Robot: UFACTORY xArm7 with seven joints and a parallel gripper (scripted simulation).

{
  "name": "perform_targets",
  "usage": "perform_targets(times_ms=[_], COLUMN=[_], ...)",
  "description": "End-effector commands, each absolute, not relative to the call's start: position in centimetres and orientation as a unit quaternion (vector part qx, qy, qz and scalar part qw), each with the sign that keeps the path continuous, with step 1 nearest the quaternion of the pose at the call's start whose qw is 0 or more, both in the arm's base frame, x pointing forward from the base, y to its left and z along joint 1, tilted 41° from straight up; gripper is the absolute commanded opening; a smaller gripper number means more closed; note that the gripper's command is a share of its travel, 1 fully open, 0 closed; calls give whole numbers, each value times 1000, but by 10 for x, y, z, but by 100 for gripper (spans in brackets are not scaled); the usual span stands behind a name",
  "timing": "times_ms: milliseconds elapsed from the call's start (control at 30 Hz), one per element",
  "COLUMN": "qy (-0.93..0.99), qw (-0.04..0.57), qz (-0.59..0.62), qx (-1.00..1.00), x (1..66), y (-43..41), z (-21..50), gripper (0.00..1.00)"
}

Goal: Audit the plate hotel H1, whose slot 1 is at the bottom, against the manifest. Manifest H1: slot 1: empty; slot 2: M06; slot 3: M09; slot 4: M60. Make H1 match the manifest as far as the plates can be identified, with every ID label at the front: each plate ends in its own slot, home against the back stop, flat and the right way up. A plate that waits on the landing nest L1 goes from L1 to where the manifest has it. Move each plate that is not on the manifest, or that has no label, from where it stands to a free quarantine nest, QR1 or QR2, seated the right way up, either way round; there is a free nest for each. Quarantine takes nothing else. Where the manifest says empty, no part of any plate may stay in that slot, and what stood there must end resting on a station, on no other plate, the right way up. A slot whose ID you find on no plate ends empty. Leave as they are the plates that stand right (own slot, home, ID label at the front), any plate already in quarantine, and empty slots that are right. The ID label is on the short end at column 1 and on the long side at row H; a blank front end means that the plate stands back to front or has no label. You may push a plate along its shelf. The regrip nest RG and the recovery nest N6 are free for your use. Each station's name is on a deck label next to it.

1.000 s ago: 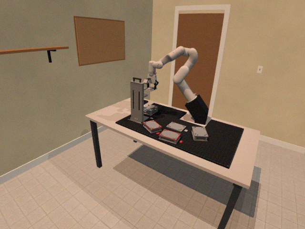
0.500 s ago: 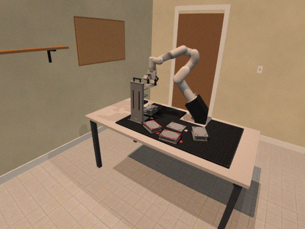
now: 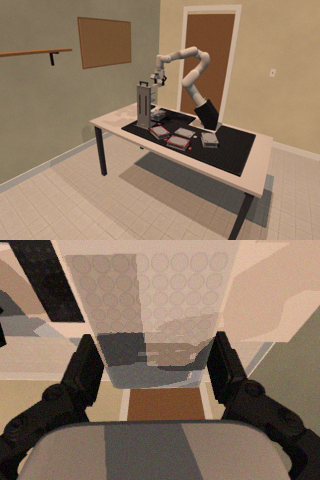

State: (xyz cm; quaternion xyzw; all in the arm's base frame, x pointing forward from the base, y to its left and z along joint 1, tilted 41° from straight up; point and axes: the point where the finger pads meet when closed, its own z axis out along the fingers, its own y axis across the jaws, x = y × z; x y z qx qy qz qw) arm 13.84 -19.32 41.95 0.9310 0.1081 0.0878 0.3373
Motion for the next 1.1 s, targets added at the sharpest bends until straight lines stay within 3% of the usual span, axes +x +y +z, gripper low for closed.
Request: perform_targets(times_ms=[0,1067], qy=[108,108], qw=[339,339], qz=[89,89], qx=[930,930], x=[136,114], y=[-187,-130], z=[429,499], gripper=[0,0])
